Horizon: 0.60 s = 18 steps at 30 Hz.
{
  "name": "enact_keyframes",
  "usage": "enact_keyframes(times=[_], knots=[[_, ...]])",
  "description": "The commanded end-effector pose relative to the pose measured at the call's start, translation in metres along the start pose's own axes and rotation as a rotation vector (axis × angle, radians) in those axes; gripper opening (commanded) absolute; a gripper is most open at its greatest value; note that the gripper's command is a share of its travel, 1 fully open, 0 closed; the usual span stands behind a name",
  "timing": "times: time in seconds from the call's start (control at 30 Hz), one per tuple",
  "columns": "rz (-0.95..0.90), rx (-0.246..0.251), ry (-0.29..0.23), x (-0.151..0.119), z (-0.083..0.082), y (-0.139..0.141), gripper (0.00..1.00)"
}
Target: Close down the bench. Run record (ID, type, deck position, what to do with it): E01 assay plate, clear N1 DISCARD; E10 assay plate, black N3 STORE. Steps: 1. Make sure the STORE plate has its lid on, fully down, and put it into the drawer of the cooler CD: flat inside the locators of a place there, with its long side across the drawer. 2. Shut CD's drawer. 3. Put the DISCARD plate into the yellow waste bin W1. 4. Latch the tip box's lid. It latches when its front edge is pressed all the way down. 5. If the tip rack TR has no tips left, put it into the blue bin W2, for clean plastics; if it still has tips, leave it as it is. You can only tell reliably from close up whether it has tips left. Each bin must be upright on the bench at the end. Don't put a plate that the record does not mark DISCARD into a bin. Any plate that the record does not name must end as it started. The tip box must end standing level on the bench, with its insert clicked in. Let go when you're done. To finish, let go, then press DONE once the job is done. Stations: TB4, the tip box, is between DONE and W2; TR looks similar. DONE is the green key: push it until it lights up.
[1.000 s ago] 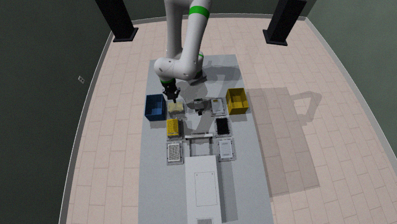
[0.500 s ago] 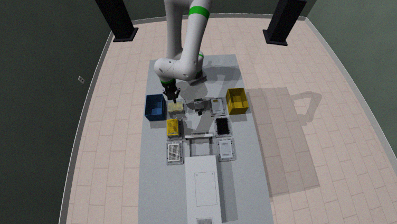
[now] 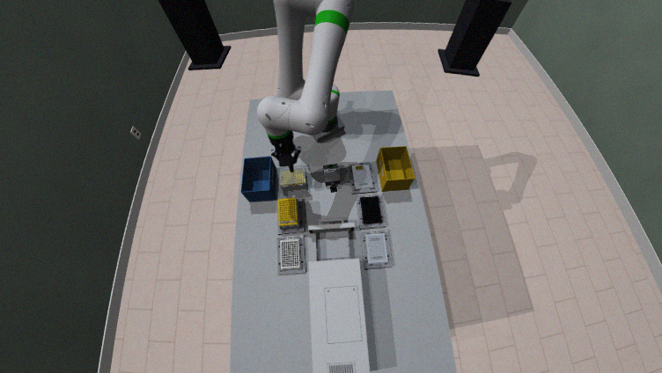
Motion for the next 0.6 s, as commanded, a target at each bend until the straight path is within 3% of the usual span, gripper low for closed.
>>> enact_keyframes(times=[0.0, 0.57], knots=[[0.0, -0.001, 0.001, 0.0, -0.001, 0.0, 0.1], [0.0, -0.001, 0.001, 0.0, -0.031, 0.0, 0.1]])
Point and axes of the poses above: the point where the finger pads meet when closed, its own z axis out along the fingers, its own y axis across the jaws, x = y × z, the point moved 4 cm from there along -z, back along the fingers, and after that the axes turned 8 degrees about -z, right-handed, at the moved point
